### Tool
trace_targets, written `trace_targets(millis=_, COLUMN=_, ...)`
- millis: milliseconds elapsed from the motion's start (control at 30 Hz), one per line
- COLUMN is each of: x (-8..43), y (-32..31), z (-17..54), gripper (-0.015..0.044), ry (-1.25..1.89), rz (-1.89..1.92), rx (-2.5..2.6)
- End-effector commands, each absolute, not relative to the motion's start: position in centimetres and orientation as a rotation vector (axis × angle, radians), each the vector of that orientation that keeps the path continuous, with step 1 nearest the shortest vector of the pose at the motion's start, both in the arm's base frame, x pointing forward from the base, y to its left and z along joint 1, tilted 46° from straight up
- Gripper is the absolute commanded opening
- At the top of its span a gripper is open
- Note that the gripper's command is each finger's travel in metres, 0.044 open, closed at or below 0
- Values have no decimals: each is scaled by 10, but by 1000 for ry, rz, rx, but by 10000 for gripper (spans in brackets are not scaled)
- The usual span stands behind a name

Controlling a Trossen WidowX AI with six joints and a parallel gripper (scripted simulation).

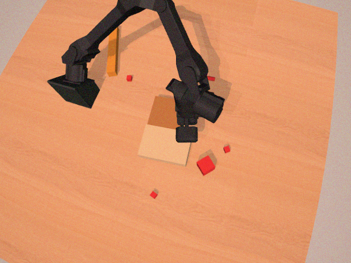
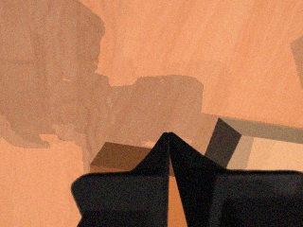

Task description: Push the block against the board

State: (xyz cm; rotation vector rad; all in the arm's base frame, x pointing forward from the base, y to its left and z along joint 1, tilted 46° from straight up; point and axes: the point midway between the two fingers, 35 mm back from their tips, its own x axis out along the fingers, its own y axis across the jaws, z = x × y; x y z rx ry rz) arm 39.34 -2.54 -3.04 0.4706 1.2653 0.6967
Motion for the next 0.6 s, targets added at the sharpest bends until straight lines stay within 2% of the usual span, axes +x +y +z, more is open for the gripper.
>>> trace_targets(millis=0, x=389, y=-25, z=-32, gripper=0, ry=1265, rz=700, rx=475)
trace_targets(millis=567, x=386, y=-25, z=-33, gripper=0, ry=1265, rz=700, rx=475)
